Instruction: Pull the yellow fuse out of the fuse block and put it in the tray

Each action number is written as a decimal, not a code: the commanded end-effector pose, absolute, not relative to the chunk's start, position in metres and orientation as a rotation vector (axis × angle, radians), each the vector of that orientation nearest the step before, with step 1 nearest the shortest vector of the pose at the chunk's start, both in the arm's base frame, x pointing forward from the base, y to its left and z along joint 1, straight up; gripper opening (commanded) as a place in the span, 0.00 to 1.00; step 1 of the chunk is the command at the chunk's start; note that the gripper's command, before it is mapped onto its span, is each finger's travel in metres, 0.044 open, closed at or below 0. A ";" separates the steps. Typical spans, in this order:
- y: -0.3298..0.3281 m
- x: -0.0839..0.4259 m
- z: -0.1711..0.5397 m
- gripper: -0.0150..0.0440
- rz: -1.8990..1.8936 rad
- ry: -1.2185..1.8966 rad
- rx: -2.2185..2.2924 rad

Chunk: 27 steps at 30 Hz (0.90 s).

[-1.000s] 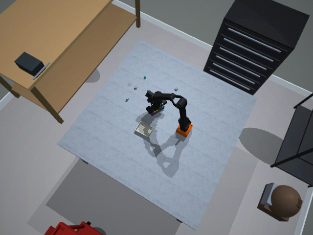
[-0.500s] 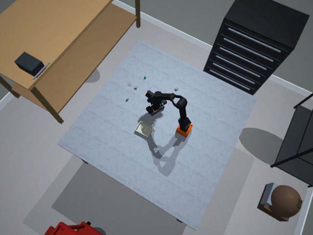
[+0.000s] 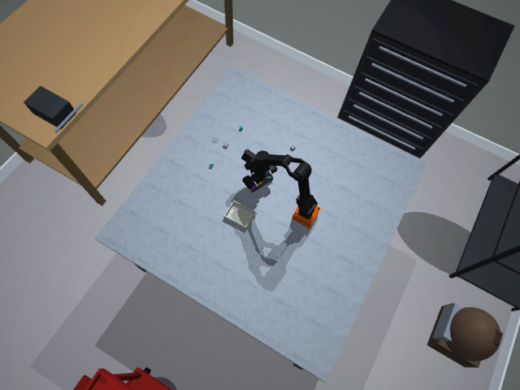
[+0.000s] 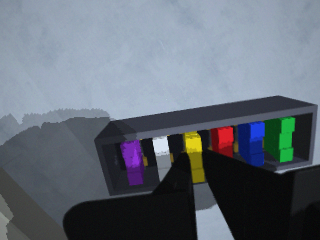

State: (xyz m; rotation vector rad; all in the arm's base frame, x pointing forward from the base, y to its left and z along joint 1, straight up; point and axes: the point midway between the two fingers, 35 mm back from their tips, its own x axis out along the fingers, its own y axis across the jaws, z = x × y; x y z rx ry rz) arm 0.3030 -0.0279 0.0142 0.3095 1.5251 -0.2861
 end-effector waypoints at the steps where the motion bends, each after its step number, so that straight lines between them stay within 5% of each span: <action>1: -0.028 0.304 0.018 0.25 -0.287 1.520 0.309; 27: -0.028 0.303 0.031 0.25 -0.289 1.521 0.309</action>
